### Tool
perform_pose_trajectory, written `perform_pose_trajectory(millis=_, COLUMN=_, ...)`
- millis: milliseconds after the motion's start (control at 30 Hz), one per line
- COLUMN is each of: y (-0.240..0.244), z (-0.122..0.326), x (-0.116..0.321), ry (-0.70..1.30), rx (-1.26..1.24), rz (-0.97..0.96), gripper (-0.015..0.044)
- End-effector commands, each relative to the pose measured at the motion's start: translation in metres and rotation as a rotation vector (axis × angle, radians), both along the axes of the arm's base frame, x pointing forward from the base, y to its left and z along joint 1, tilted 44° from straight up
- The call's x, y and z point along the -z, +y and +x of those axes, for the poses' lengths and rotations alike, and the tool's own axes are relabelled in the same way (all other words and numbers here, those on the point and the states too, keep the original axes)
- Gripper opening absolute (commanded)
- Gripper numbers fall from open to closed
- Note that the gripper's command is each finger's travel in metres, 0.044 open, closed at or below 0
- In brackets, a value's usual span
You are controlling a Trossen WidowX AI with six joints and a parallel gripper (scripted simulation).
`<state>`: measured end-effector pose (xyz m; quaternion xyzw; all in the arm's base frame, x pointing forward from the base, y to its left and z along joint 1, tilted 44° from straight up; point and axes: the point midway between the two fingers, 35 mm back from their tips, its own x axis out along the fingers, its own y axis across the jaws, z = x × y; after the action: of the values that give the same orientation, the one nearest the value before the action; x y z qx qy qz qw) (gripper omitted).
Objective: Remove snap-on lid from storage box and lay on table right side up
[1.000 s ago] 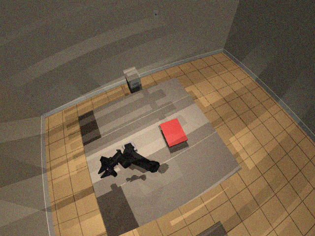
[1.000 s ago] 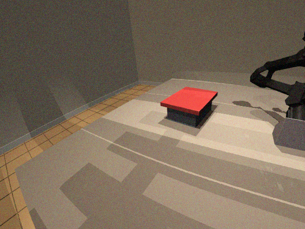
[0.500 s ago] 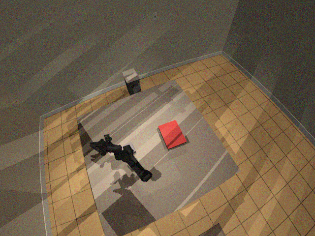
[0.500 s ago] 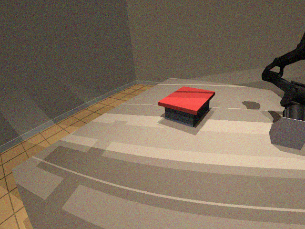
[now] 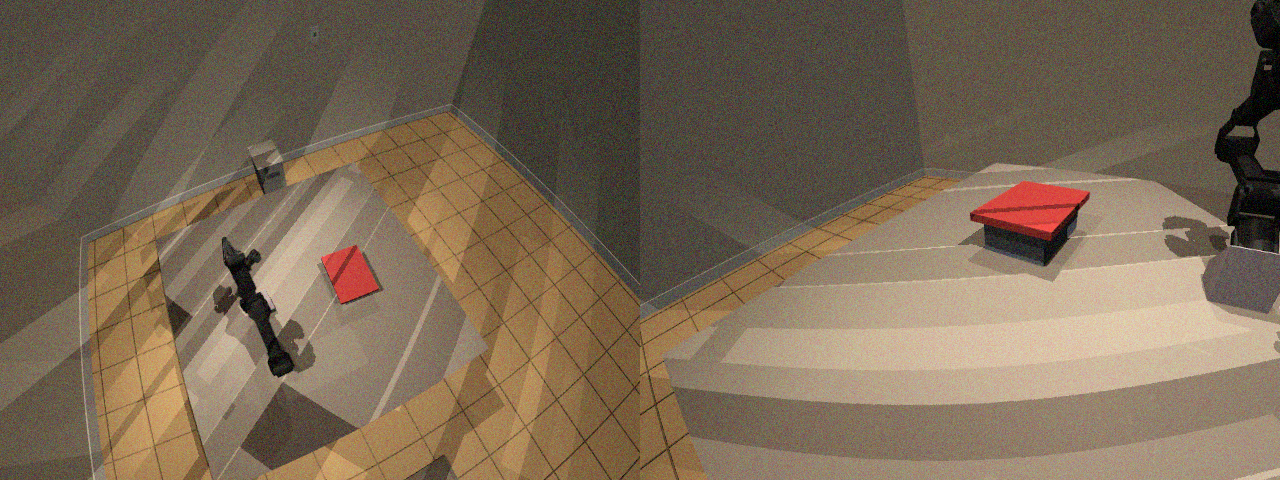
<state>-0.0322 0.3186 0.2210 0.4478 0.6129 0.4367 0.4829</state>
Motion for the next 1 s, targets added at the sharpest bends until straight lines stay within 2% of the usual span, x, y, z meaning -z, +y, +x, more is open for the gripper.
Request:
perform_pose_trajectory(millis=0, y=0.004, z=0.056, x=0.021, ry=-0.046, rx=0.25, rz=-0.103, gripper=0.0235)
perform_pose_trajectory(millis=133, y=-0.008, z=0.118, x=0.045, ry=-0.1, rx=0.527, rz=-0.231, gripper=0.0235)
perform_pose_trajectory(millis=233, y=-0.017, z=0.141, x=0.053, ry=-0.122, rx=0.631, rz=-0.282, gripper=0.0235)
perform_pose_trajectory(millis=467, y=-0.085, z=0.23, x=0.082, ry=-0.24, rx=1.096, rz=-0.54, gripper=0.0235)
perform_pose_trajectory(millis=567, y=-0.104, z=0.245, x=0.085, ry=-0.27, rx=1.191, rz=-0.602, gripper=0.0235)
perform_pose_trajectory(millis=800, y=-0.203, z=0.291, x=0.089, ry=-0.43, rx=1.609, rz=-0.931, gripper=0.0235)
perform_pose_trajectory(millis=967, y=-0.223, z=0.295, x=0.087, ry=-0.468, rx=1.684, rz=-1.007, gripper=0.0235)
